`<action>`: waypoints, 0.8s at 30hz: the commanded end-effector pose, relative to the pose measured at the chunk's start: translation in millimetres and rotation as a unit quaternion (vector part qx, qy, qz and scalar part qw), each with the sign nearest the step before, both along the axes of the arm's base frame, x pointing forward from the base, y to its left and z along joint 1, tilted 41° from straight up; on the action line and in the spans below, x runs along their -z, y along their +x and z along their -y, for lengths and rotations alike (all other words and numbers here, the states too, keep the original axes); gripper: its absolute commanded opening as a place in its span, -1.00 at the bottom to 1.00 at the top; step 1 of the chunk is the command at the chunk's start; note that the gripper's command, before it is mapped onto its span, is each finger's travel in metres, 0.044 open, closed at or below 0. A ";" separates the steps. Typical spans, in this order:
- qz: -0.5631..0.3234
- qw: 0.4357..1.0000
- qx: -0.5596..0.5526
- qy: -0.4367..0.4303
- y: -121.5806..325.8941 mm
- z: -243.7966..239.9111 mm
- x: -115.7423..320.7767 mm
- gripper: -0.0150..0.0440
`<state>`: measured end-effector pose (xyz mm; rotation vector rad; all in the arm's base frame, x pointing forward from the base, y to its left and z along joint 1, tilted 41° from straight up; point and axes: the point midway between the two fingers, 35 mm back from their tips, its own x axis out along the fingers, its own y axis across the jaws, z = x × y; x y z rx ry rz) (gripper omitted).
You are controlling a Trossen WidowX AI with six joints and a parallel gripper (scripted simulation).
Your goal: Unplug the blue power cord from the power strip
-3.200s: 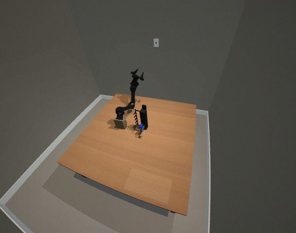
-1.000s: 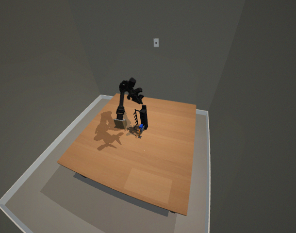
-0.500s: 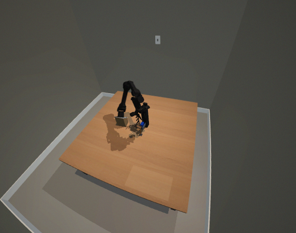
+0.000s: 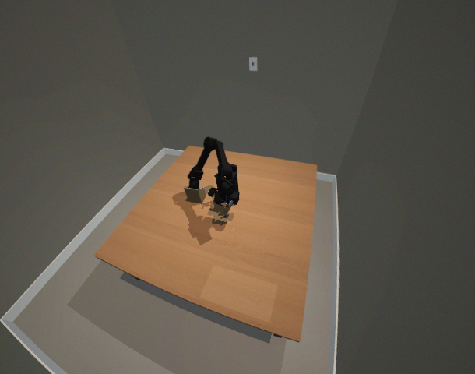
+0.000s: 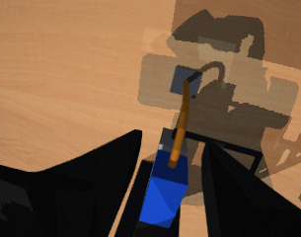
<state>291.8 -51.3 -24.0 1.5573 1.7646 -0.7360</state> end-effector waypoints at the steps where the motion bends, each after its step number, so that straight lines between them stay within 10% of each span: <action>1: -0.044 0.999 0.023 0.012 -6.7 -7.6 5.7 0.05; 24: -0.044 0.999 0.023 0.012 -6.0 -24.0 -8.2 0.05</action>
